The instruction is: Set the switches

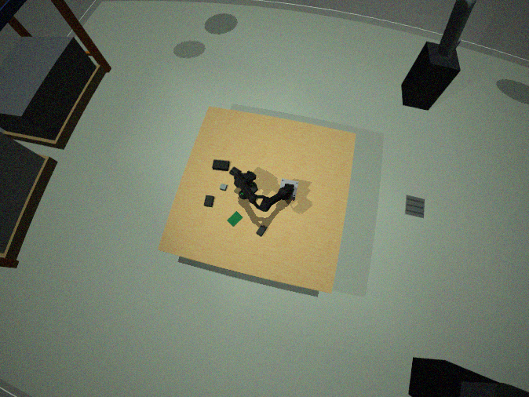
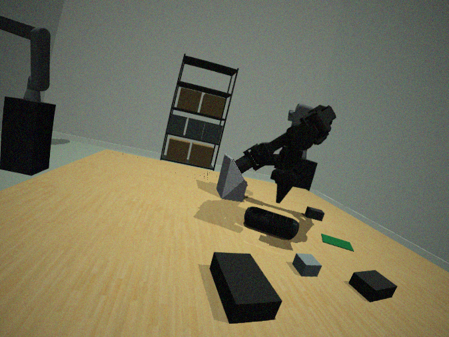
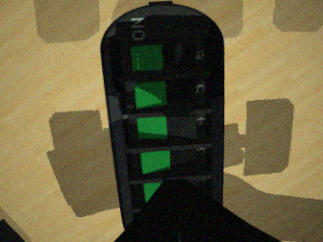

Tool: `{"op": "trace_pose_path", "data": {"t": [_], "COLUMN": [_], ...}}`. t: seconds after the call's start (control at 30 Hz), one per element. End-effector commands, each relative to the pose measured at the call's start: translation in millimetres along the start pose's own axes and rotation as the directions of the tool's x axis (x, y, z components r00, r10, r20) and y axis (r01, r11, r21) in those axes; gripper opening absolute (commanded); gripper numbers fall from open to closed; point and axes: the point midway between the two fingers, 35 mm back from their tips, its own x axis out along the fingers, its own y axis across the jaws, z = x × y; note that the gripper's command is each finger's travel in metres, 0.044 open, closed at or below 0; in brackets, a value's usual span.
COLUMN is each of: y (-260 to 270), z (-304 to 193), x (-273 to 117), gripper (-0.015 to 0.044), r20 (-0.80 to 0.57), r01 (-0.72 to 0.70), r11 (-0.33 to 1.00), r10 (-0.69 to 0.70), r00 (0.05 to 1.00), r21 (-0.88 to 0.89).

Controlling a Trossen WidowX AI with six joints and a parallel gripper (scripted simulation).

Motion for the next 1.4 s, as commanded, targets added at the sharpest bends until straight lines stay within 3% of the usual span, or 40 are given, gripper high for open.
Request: {"op": "trace_pose_path", "data": {"t": [0.0, 0.17, 0.37, 0.93, 1.1, 1.3, 1.37], "y": [0, -2, -44, -44, -43, -43, -43], "z": [1, 1, 2, 2, 2, 2, 2], "x": [0, 1, 29, 29, -18, -21, -21], "gripper": [0.0000, 0.0000, 0.0000, 0.0000, 0.0131, 0.0289, 0.0236], "r20": [0.005, 0.005, 0.004, 0.009, 0.011, 0.011, 0.011], "r01": [0.001, 0.001, 0.004, 0.000, 0.000, 0.000, 0.000], "r11": [1.000, 1.000, 1.000, 1.000, 1.000, 1.000, 1.000], "r10": [-0.001, -0.001, -0.004, 0.000, 0.000, 0.000, 0.000], "r00": [1.000, 1.000, 1.000, 1.000, 1.000, 1.000, 1.000], "r21": [-0.005, -0.004, -0.003, -0.011, -0.010, -0.010, -0.010]}}
